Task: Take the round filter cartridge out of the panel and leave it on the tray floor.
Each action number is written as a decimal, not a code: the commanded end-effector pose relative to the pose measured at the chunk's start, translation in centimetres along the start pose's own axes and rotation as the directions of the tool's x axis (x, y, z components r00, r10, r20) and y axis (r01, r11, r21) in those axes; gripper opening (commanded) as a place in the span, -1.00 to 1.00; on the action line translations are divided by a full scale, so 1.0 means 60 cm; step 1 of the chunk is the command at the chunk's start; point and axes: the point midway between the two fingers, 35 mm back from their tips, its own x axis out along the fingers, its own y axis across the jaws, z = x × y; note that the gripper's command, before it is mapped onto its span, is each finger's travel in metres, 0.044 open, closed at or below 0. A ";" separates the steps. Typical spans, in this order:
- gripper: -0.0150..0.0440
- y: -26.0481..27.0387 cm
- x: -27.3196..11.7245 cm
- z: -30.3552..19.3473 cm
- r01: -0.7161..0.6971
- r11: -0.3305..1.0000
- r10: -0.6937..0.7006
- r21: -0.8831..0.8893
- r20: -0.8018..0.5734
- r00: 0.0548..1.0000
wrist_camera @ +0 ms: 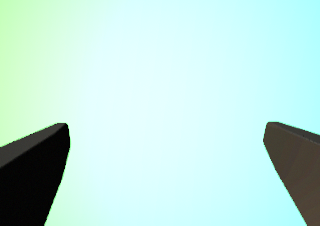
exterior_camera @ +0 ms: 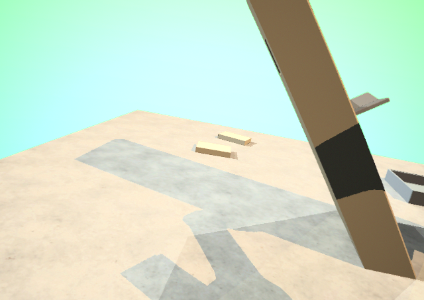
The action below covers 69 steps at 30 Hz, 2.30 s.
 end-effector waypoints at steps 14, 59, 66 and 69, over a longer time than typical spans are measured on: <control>-0.15 -0.073 0.045 0.002 -0.072 0.847 0.087 -0.528 0.003 0.996; -0.15 -0.354 0.001 0.643 0.385 -0.491 -0.337 -0.781 0.578 0.743; -0.15 -0.331 -0.117 0.771 0.454 -0.579 -0.380 -0.677 0.717 0.585; -0.15 -0.315 -0.176 0.815 0.486 -0.602 -0.392 -0.634 0.764 0.512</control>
